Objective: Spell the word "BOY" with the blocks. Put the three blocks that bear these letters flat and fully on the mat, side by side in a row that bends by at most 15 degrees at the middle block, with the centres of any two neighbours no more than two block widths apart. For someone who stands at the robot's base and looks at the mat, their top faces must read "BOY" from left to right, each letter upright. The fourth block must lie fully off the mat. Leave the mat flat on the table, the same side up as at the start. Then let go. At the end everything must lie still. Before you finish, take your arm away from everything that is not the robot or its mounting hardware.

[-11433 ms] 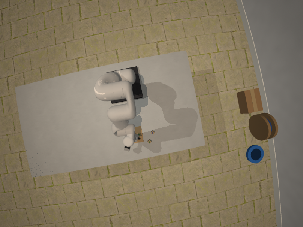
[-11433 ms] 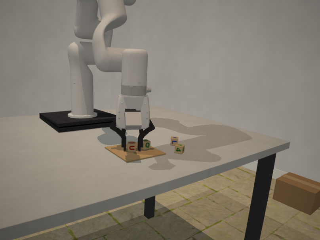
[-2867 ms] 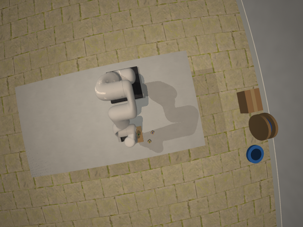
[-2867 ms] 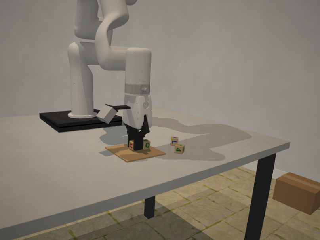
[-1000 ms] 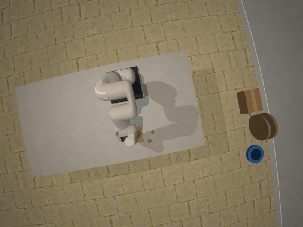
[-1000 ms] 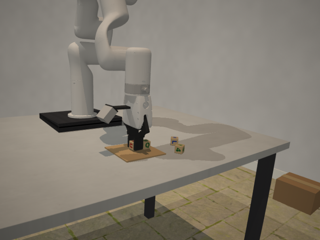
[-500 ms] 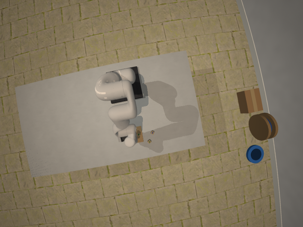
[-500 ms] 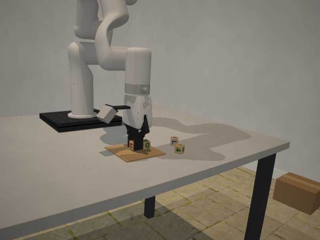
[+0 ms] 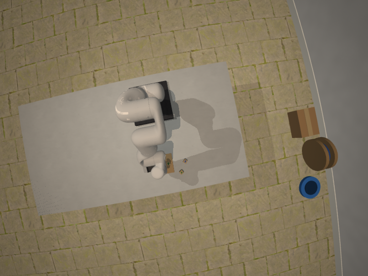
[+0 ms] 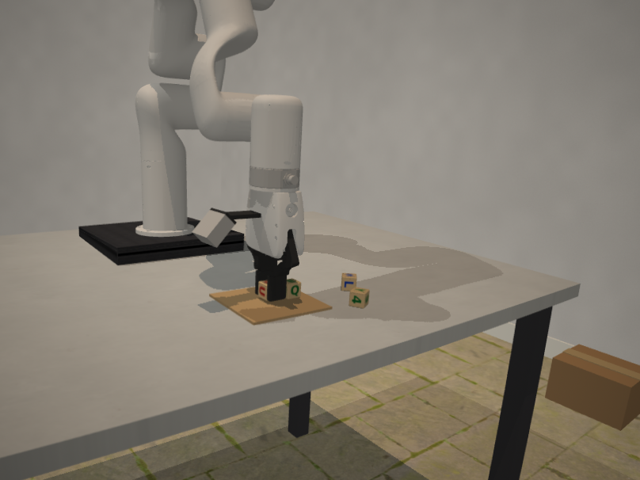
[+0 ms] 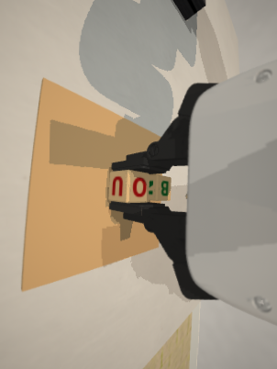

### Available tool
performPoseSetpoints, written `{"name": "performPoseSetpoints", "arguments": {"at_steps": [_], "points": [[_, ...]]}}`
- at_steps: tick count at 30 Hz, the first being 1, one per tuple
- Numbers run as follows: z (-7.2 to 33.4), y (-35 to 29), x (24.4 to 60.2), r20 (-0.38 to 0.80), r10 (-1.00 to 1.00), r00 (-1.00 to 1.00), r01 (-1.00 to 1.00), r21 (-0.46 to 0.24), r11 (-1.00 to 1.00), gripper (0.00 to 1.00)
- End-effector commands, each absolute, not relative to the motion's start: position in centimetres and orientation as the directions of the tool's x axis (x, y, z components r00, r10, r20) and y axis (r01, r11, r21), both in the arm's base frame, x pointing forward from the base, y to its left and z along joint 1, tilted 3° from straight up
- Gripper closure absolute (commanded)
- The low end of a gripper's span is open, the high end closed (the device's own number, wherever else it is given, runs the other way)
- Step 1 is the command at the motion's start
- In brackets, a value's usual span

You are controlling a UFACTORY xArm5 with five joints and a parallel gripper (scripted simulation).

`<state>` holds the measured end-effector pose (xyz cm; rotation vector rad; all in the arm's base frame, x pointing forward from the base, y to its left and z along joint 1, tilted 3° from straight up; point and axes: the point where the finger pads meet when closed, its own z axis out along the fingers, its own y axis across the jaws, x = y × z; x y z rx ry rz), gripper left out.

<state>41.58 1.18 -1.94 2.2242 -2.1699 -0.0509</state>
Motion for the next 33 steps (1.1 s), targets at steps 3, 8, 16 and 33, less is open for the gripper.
{"name": "performPoseSetpoints", "arguments": {"at_steps": [3, 8, 16, 33], "points": [[-1.84, 1.19, 41.72, 0.0, -1.0, 0.025, -0.999, 0.044, -0.025, 0.79], [-1.84, 1.19, 41.72, 0.0, -1.0, 0.025, -0.999, 0.044, -0.025, 0.79], [-1.94, 1.21, 41.71, 0.0, -1.0, 0.025, -0.999, 0.044, -0.025, 0.79], [-2.22, 1.27, 41.69, 0.0, -1.0, 0.025, -0.999, 0.044, -0.025, 0.79]]}}
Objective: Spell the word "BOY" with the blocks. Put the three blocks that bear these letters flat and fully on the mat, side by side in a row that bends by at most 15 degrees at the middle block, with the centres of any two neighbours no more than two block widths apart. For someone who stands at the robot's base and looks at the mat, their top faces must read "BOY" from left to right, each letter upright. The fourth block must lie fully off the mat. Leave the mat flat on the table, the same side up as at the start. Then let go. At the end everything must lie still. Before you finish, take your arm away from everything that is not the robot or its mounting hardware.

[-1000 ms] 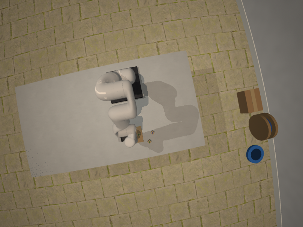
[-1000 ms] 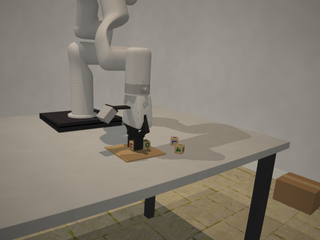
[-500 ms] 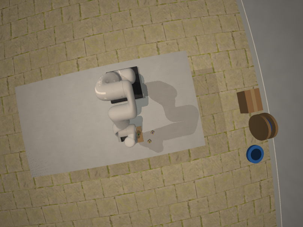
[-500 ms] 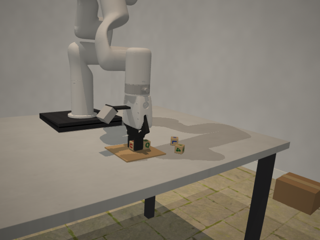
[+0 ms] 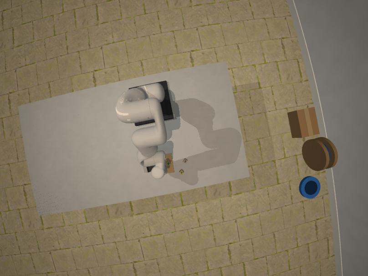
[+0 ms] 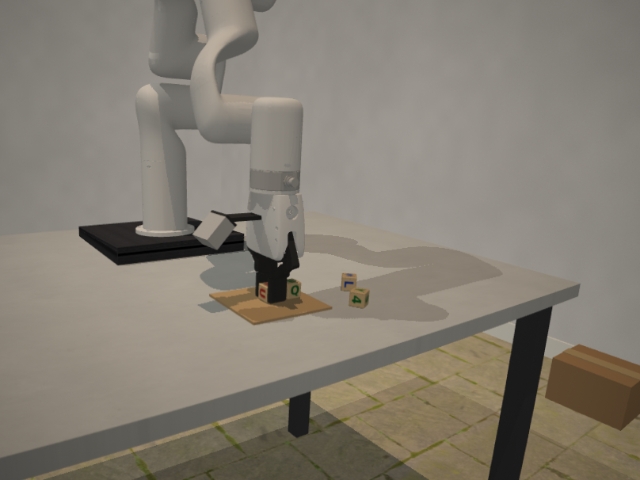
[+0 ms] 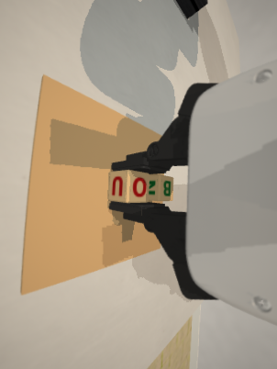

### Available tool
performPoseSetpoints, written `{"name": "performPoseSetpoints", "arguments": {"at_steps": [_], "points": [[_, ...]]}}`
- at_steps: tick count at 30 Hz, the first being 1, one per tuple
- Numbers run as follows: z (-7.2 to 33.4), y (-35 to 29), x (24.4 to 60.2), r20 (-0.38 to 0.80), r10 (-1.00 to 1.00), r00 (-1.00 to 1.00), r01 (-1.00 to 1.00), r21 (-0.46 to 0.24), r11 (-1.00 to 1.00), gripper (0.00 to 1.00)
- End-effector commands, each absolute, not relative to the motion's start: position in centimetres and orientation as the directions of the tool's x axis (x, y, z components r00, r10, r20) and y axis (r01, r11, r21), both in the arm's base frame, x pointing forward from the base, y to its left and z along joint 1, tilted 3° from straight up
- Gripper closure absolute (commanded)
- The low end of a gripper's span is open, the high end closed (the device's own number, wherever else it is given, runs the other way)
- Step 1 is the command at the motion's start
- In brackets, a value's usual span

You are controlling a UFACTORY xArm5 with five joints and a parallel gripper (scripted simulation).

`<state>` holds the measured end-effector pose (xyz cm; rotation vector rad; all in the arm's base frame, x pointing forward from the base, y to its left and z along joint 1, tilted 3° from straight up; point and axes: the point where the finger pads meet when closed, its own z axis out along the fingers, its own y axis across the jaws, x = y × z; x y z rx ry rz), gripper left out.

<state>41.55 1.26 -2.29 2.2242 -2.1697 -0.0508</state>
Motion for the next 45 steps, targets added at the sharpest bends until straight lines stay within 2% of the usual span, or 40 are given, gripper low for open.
{"name": "performPoseSetpoints", "arguments": {"at_steps": [1, 34, 35, 39, 40, 45], "points": [[-2.22, 1.27, 41.69, 0.0, -1.0, 0.025, -0.999, 0.044, -0.025, 0.79], [-2.22, 1.27, 41.69, 0.0, -1.0, 0.025, -0.999, 0.044, -0.025, 0.79], [-2.22, 1.27, 41.69, 0.0, -1.0, 0.025, -0.999, 0.044, -0.025, 0.74], [-2.22, 1.27, 41.69, 0.0, -1.0, 0.025, -0.999, 0.044, -0.025, 0.74], [-2.22, 1.27, 41.69, 0.0, -1.0, 0.025, -0.999, 0.044, -0.025, 0.7], [-2.22, 1.27, 41.69, 0.0, -1.0, 0.025, -0.999, 0.044, -0.025, 0.66]]}}
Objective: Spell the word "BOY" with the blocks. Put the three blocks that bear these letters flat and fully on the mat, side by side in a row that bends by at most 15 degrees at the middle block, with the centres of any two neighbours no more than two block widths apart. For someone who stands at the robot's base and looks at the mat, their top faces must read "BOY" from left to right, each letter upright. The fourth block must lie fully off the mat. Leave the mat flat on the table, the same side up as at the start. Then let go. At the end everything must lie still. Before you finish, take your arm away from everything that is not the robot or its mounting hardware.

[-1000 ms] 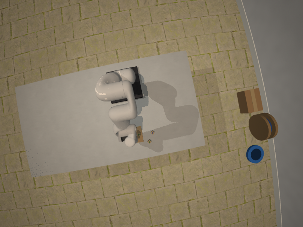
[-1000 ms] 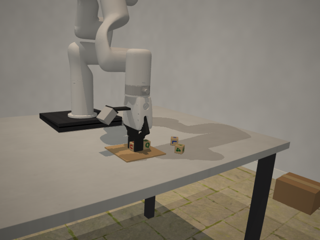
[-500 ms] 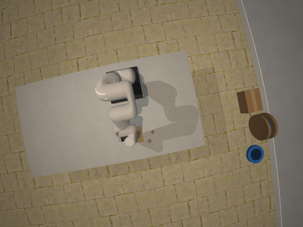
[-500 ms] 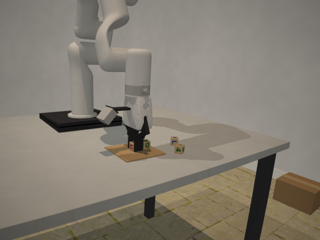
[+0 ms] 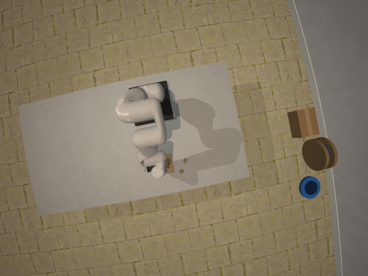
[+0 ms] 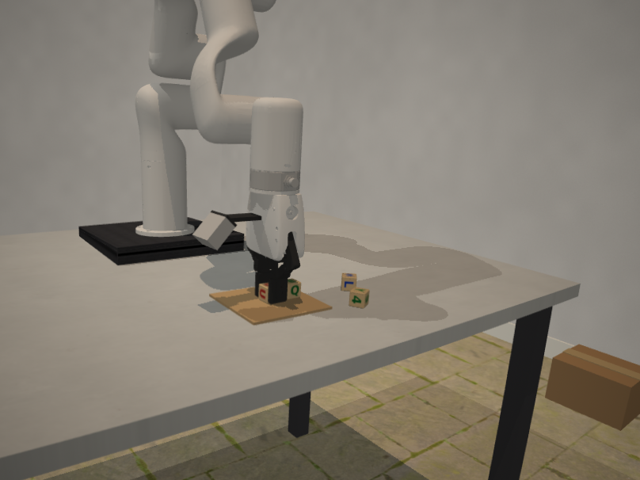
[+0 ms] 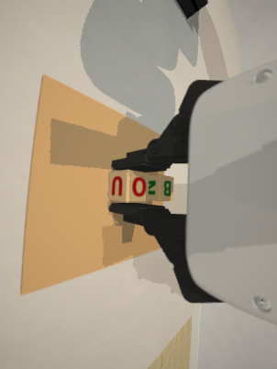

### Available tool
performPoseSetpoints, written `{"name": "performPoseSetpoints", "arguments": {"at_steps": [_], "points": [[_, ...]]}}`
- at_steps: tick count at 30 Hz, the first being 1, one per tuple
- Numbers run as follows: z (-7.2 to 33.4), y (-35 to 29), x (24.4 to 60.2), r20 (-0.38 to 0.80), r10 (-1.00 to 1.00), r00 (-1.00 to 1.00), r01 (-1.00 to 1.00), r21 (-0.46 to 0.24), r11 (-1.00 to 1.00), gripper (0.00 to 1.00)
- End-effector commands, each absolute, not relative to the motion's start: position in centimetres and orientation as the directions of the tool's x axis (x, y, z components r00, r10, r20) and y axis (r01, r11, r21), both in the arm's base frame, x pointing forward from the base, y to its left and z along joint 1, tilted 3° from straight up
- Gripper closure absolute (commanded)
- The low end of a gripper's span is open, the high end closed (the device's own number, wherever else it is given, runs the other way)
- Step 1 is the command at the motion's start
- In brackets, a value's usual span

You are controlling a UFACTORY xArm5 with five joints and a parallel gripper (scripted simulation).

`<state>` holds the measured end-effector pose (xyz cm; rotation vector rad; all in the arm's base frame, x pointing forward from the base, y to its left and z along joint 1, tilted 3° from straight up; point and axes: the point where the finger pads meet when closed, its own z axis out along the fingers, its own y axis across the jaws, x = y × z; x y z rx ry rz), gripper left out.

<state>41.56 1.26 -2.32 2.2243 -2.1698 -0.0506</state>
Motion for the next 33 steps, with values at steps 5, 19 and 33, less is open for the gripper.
{"name": "performPoseSetpoints", "arguments": {"at_steps": [5, 19, 33], "points": [[-2.2, 1.3, 41.7, 0.0, -1.0, 0.025, -0.999, 0.044, -0.025, 0.58], [-1.9, 1.3, 41.7, 0.0, -1.0, 0.025, -0.999, 0.043, -0.025, 0.58], [3.4, 1.4, 41.9, 0.0, -1.0, 0.025, -0.999, 0.043, -0.025, 0.58]]}}
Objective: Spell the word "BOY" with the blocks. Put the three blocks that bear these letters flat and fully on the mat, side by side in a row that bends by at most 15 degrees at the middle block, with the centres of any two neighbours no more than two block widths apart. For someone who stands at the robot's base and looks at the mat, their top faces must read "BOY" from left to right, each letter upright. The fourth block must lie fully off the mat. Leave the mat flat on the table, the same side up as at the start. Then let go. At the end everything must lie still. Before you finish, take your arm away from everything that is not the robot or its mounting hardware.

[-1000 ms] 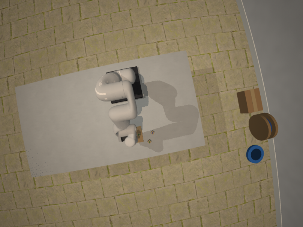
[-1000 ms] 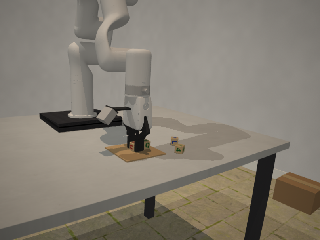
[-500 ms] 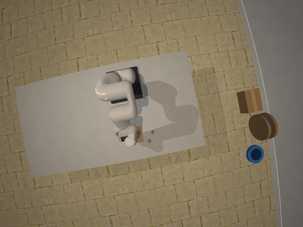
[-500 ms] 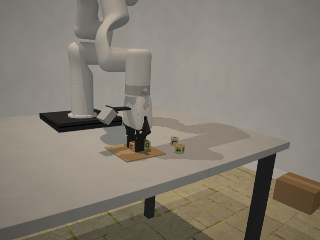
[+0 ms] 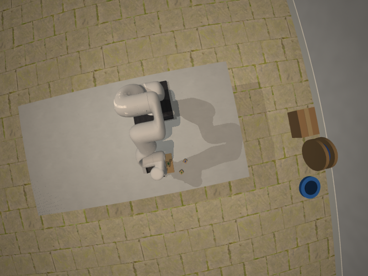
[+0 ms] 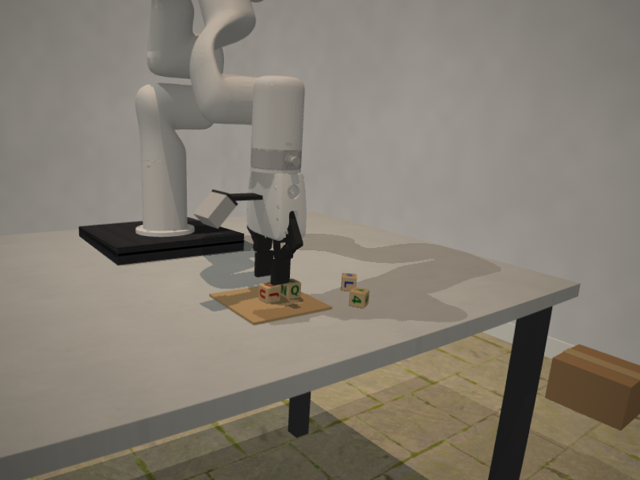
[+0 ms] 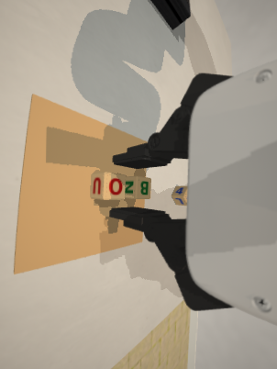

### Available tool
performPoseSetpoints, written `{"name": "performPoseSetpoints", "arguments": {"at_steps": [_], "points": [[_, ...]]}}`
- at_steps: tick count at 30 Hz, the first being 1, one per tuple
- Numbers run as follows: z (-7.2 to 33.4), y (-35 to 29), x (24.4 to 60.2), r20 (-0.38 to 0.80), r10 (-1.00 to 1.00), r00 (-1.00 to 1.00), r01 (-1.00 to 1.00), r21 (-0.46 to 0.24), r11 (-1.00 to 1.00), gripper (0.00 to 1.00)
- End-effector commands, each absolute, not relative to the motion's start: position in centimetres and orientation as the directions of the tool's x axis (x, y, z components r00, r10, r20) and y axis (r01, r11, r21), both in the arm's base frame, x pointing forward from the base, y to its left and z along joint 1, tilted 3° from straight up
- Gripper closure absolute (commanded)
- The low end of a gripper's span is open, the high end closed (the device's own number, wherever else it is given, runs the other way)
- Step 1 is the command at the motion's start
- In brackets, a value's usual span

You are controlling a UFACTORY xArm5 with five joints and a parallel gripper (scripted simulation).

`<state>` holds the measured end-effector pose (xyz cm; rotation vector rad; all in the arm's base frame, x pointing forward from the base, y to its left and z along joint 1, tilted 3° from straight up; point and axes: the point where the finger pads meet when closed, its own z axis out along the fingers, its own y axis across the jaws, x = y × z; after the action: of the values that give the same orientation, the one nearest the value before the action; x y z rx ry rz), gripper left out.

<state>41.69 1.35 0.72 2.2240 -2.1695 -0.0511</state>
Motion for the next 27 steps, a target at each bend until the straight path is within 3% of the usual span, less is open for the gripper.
{"name": "performPoseSetpoints", "arguments": {"at_steps": [1, 15, 16, 27], "points": [[3.9, 1.4, 42.0, 0.0, -1.0, 0.025, -0.999, 0.043, -0.025, 0.58], [6.7, 1.4, 42.1, 0.0, -1.0, 0.025, -0.999, 0.043, -0.025, 0.58], [6.7, 1.4, 42.1, 0.0, -1.0, 0.025, -0.999, 0.043, -0.025, 0.0], [6.7, 1.4, 42.1, 0.0, -1.0, 0.025, -0.999, 0.043, -0.025, 0.0]]}}
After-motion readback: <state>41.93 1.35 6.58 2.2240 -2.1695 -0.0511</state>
